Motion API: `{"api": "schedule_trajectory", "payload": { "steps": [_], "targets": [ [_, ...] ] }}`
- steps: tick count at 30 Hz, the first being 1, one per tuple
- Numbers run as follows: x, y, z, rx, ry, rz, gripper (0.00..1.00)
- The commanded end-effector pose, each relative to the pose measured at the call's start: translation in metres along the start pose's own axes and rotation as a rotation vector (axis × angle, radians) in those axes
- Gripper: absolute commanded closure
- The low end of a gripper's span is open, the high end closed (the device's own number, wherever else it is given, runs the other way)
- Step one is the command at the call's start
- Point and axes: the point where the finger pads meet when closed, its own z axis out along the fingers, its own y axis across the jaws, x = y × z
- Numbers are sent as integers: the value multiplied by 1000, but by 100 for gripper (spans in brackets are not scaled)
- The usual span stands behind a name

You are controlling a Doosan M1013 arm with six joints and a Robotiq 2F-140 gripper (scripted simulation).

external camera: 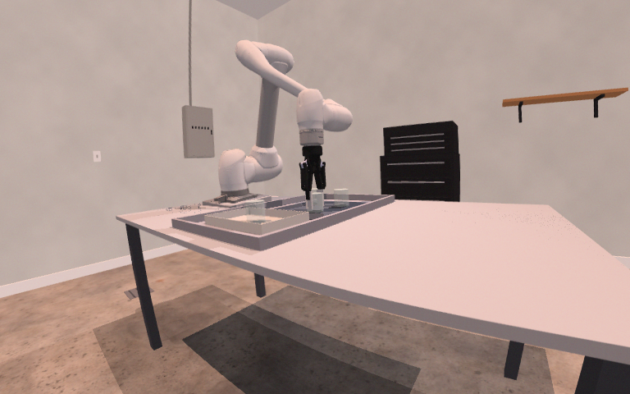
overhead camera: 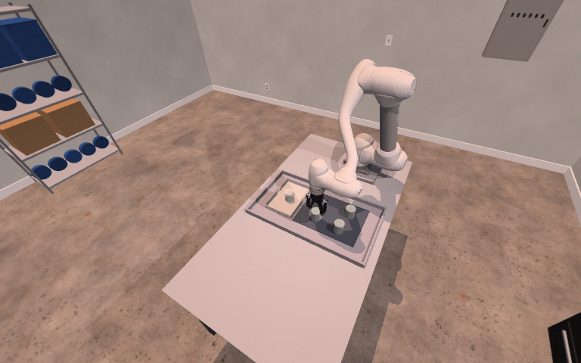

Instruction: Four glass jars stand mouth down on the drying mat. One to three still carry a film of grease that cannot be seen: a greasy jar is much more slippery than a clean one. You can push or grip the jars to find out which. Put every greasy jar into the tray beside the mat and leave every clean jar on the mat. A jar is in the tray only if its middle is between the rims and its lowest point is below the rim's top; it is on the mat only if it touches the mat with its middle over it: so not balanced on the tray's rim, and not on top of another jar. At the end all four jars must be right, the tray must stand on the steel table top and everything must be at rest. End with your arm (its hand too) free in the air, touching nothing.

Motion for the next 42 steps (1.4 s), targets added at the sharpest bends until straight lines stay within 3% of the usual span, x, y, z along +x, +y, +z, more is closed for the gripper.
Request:
{"api": "schedule_trajectory", "payload": {
  "steps": [1,9,10,23,42],
  "targets": [
    [2,-1,3,2,0,2,67],
    [2,-1,3,2,0,2,67],
    [2,-1,3,2,0,2,100],
    [2,-1,3,2,0,2,100],
    [2,-1,-41,2,0,2,100]
  ]
}}
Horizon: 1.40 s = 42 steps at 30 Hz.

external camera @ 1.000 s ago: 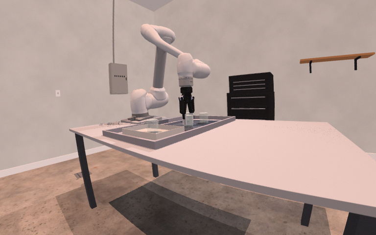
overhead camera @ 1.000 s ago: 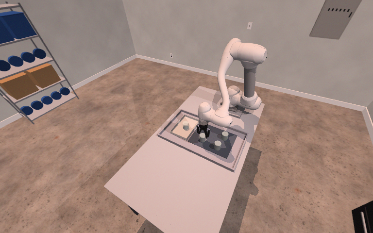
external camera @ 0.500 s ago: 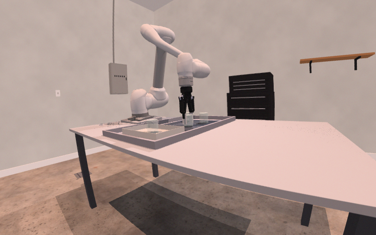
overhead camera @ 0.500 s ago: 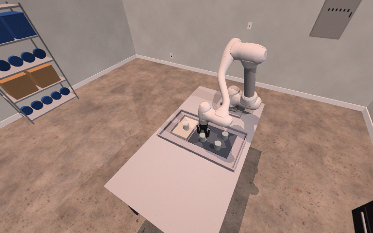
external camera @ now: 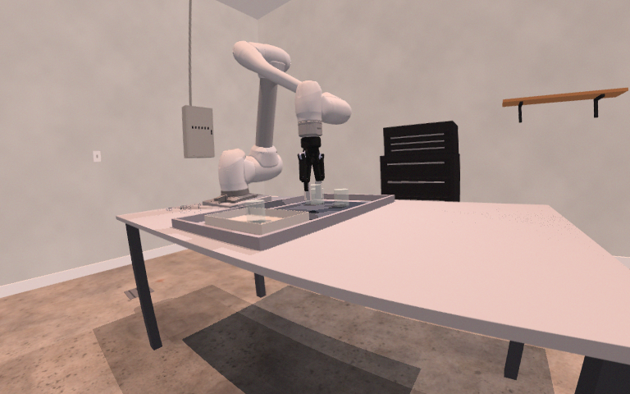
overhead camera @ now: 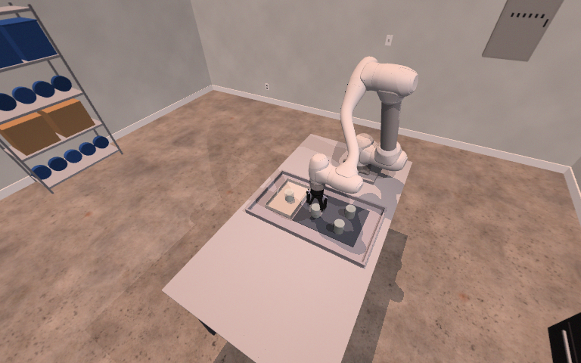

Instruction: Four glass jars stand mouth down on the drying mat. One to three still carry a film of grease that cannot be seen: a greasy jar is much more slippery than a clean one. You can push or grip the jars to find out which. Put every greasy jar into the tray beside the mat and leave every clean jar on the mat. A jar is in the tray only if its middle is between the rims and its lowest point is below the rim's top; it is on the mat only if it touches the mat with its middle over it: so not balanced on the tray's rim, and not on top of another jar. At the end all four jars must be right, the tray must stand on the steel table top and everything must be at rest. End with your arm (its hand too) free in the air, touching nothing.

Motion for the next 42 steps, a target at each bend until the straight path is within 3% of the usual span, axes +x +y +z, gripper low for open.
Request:
{"api": "schedule_trajectory", "payload": {
  "steps": [1,29,37,42],
  "targets": [
    [-2,1,-12,-1,0,-1,100],
    [-2,1,-80,-1,0,-1,100],
    [-2,1,-96,-1,0,-1,100],
    [-4,-16,-96,-1,0,-1,100]
  ]
}}
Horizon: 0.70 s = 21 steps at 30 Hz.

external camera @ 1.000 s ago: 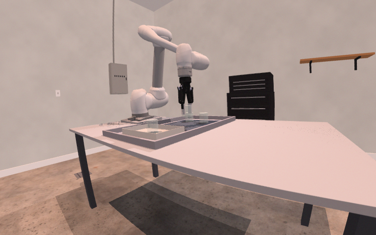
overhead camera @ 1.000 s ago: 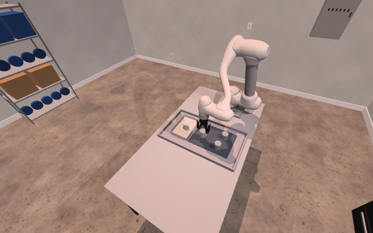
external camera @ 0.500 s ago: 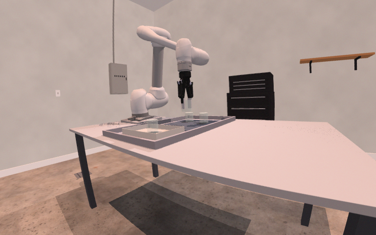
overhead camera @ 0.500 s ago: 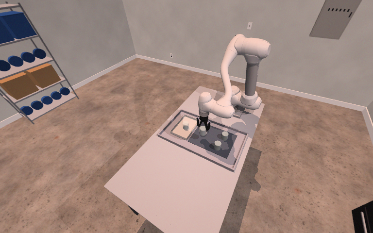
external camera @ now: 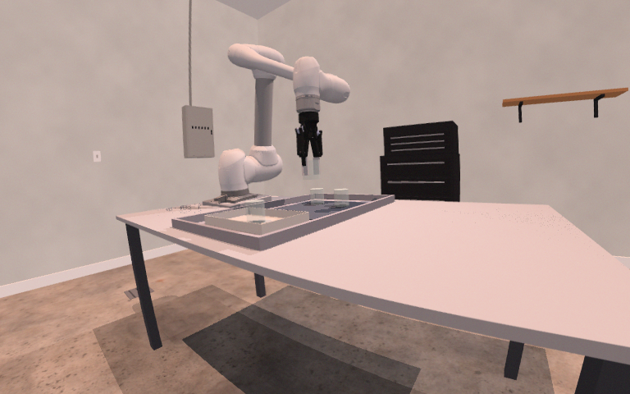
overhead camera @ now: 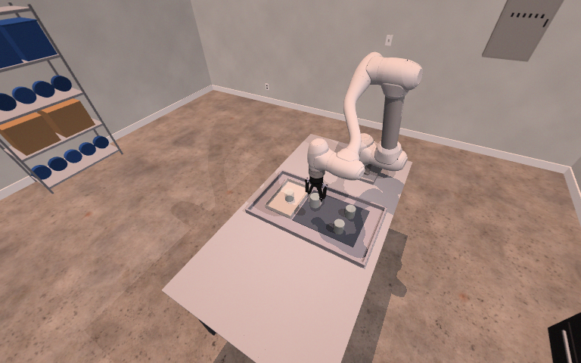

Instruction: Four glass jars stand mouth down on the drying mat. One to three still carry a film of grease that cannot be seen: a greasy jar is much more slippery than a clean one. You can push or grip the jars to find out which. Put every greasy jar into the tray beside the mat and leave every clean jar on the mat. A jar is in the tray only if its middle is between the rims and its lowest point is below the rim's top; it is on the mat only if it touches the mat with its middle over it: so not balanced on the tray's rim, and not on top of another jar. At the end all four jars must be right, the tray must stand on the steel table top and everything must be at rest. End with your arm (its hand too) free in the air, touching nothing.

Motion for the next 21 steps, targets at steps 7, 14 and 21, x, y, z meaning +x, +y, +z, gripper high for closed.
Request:
{"api": "schedule_trajectory", "payload": {
  "steps": [7,14,21],
  "targets": [
    [-4,-23,-4,-4,1,1,100],
    [-6,-46,-4,-4,1,1,100],
    [-9,-70,-4,-4,1,1,100]
  ]
}}
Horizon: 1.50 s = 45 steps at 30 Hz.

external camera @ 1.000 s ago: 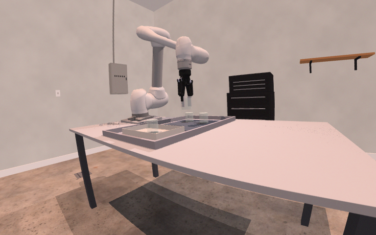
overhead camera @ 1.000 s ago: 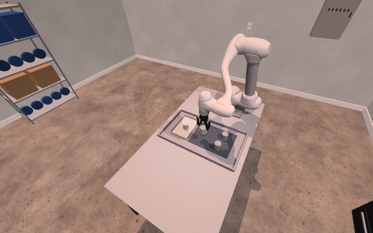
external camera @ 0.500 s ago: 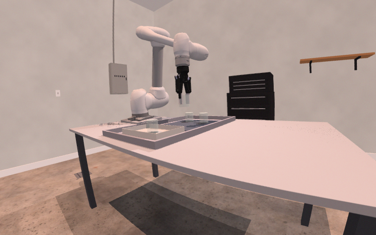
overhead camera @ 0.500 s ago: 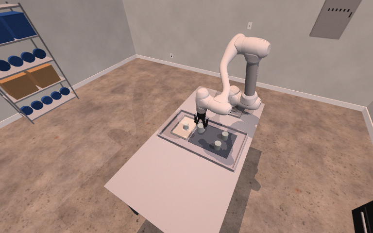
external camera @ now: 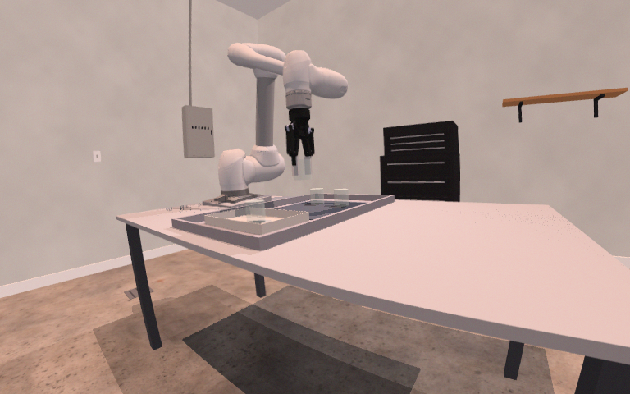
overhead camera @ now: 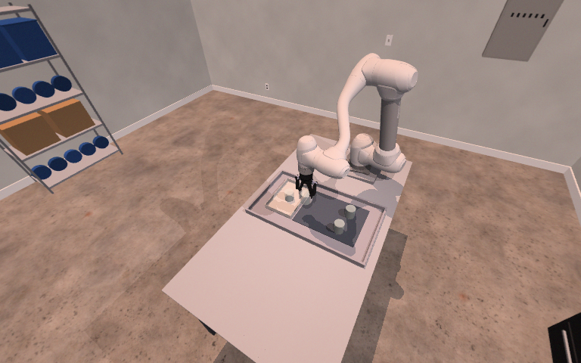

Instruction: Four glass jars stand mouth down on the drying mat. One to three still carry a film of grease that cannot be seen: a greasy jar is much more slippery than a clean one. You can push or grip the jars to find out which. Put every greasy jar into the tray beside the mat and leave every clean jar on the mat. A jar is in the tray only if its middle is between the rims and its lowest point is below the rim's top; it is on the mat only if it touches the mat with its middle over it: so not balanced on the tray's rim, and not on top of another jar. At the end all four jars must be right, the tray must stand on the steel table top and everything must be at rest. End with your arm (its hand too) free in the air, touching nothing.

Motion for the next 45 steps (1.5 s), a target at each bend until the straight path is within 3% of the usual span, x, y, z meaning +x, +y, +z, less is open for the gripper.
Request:
{"api": "schedule_trajectory", "payload": {
  "steps": [1,45],
  "targets": [
    [-2,-9,-2,-5,3,1,100],
    [-16,-137,-1,-5,3,1,100]
  ]
}}
